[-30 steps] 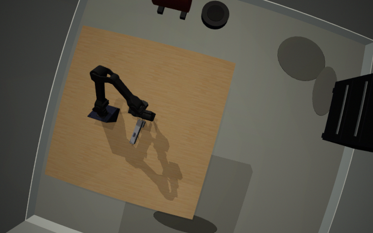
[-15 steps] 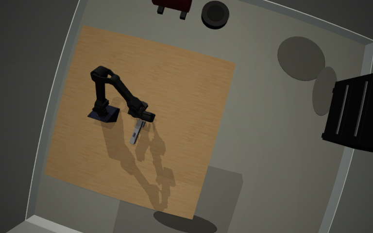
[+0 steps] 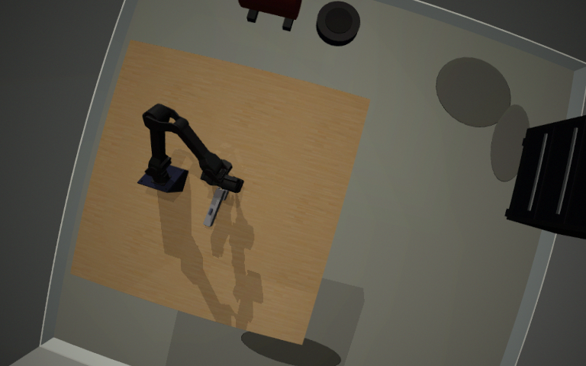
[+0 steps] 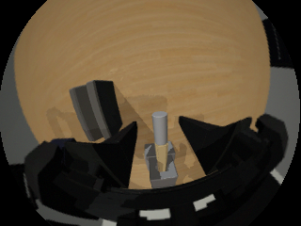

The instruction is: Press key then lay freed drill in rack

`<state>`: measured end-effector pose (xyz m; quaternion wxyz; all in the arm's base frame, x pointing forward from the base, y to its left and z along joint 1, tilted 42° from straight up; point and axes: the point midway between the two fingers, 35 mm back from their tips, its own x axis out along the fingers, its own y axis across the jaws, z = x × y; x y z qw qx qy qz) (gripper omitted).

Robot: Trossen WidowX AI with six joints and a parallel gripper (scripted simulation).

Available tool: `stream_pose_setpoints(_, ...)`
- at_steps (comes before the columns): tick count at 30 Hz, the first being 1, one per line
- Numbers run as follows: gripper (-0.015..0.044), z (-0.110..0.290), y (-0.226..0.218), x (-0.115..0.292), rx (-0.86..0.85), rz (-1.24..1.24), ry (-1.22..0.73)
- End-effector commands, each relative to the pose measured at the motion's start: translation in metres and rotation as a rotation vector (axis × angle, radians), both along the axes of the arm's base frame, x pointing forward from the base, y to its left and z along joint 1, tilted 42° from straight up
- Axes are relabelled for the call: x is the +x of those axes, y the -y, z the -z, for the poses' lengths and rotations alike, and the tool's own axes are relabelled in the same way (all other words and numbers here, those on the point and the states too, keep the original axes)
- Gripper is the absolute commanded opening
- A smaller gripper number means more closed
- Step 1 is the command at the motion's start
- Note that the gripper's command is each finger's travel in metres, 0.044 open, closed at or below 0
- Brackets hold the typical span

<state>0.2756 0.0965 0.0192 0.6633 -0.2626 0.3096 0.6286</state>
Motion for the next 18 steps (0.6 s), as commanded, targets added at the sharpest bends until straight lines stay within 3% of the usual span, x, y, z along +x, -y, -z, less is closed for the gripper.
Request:
stream_pose_setpoints(1,0.0204,-0.0003,0.0000,0.0001,0.000,0.000,0.000)
stream_pose_setpoints(7,0.0046,-0.0003,0.0000,0.0001,0.000,0.000,0.000)
stream_pose_setpoints(18,0.0000,-0.0016,0.0013,-0.0010,0.001,-0.003,0.000)
